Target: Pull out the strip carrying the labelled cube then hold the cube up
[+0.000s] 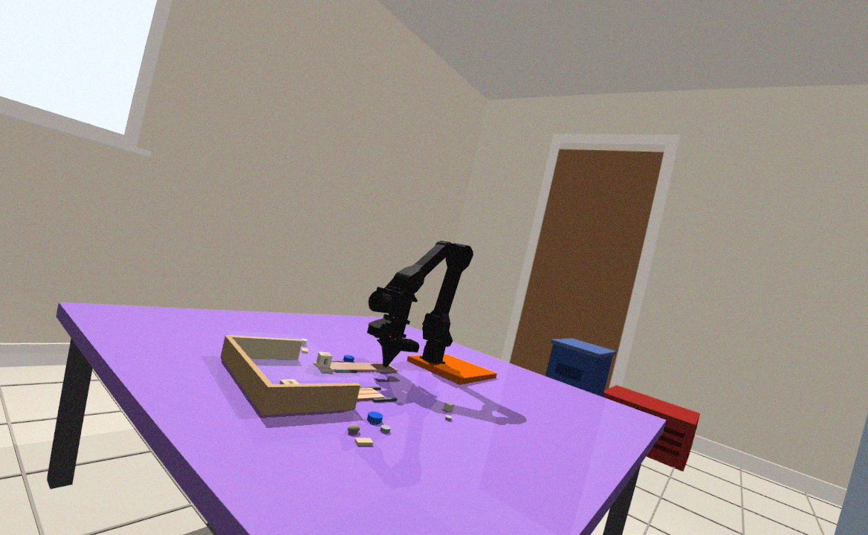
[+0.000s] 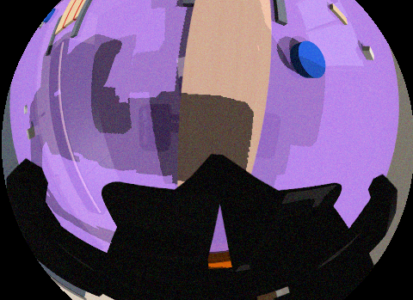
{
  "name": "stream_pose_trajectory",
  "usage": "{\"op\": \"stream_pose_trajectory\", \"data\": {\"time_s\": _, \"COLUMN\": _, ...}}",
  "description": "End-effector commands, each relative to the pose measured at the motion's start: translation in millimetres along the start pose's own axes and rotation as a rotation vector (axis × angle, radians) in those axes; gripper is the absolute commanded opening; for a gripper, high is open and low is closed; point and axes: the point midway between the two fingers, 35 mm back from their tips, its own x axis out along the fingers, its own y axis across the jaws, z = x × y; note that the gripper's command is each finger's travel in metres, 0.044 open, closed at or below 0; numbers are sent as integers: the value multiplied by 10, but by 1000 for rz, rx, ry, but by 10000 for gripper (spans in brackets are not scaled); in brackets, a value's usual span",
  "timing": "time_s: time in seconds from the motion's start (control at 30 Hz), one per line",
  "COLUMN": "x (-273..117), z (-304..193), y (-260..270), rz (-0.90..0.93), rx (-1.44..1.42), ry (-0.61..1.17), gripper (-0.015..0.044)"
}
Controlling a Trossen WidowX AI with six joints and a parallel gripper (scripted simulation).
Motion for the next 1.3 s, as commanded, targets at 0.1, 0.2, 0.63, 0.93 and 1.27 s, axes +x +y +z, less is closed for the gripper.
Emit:
{"op": "stream_pose_trajectory", "data": {"time_s": 0.1, "x": -327, "z": 28, "y": 3, "rz": -2, "rx": 3, "ry": 24, "gripper": 0}}
{"op": "stream_pose_trajectory", "data": {"time_s": 0.2, "x": -424, "z": 26, "y": 3, "rz": -3, "rx": 4, "ry": 32, "gripper": 0}}
{"op": "stream_pose_trajectory", "data": {"time_s": 0.63, "x": -411, "z": 394, "y": -19, "rz": -6, "rx": 189, "ry": 28, "gripper": 263}}
{"op": "stream_pose_trajectory", "data": {"time_s": 0.93, "x": -433, "z": 691, "y": -41, "rz": -6, "rx": 190, "ry": 25, "gripper": 440}}
{"op": "stream_pose_trajectory", "data": {"time_s": 1.27, "x": -464, "z": 1029, "y": -68, "rz": -6, "rx": 190, "ry": 22, "gripper": 440}}
